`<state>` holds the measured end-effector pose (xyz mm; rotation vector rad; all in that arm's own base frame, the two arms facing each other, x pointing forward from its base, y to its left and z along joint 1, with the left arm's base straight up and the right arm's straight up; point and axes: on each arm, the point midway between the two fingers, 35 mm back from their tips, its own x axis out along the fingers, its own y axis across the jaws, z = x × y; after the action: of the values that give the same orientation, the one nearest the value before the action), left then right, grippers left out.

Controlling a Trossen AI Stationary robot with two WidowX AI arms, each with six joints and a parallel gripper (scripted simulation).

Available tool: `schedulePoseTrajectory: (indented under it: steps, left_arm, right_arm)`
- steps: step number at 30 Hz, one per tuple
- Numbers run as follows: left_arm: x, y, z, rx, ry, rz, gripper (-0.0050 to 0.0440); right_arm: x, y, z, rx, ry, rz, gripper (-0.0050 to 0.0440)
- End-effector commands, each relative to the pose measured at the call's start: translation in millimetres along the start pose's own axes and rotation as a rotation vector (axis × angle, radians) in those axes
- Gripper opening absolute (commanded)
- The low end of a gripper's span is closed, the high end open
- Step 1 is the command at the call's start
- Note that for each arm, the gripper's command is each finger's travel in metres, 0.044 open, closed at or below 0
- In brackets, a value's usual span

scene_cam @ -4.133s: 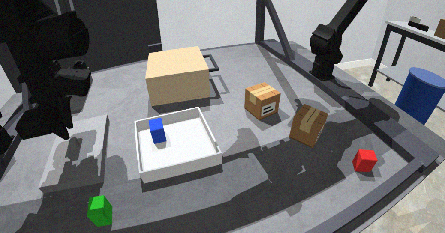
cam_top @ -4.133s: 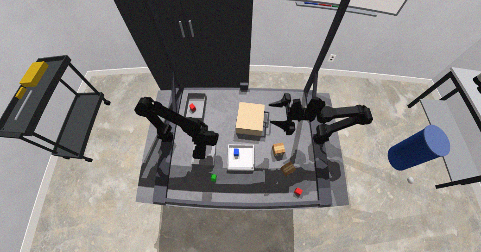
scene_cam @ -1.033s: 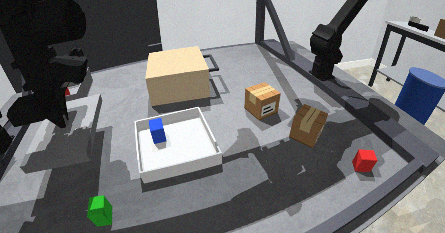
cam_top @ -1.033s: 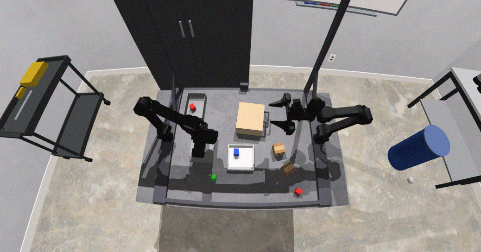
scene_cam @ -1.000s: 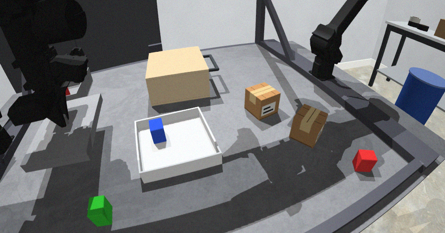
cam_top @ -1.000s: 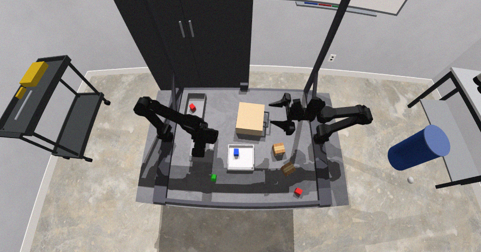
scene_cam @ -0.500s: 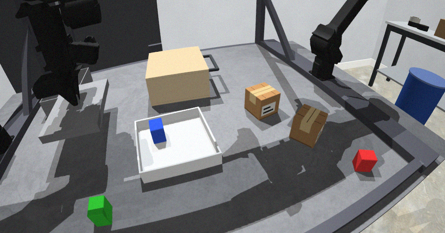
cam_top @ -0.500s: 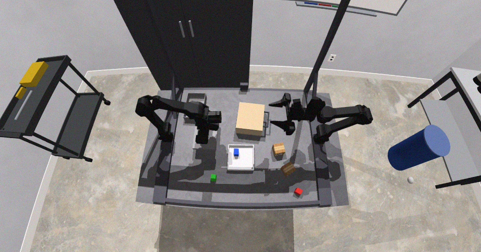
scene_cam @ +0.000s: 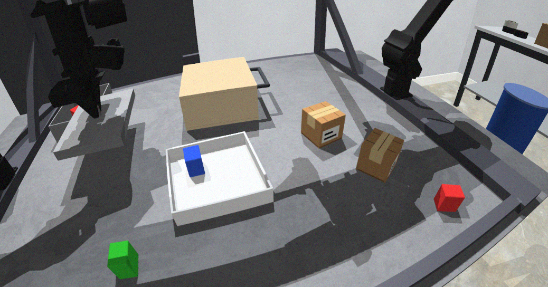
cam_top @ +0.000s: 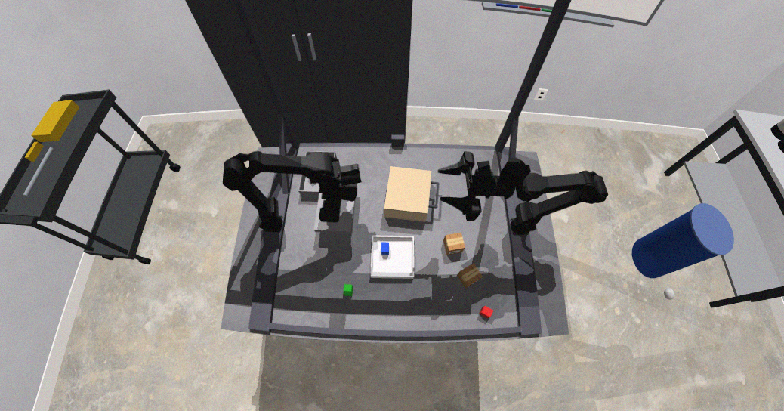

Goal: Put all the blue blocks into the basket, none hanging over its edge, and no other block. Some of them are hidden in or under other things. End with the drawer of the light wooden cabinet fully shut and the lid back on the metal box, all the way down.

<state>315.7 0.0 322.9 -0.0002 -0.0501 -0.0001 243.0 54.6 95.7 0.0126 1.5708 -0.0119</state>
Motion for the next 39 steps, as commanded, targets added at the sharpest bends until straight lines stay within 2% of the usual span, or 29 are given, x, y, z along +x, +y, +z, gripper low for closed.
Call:
schedulePoseTrajectory:
  steps: [1,7,21,24,39]
  left_arm:
    - [-2.8,-0.1,9.6,0.002,-0.028,0.001,0.0400]
    - [-2.8,-0.1,9.6,0.002,-0.028,0.001,0.0400]
    - [-2.8,-0.1,9.6,0.002,-0.028,0.001,0.0400]
    - [-2.8,-0.1,9.6,0.002,-0.028,0.001,0.0400]
    - [-2.8,-0.1,9.6,0.002,-0.028,0.001,0.0400]
  right_arm:
    - [-10.8,19.3,4.8,0.001,-0.040,0.008,-0.0050]
    - [-13.3,32.1,0.9,0.002,-0.048,0.012,-0.0050]
    - [-12.6,85.9,-22.2,0.000,-0.037,0.018,-0.0050]
    - [-13.5,87.9,-23.7,0.002,-0.041,0.020,-0.0050]
    - [-13.9,139.8,-63.3,0.000,-0.031,0.026,-0.0050]
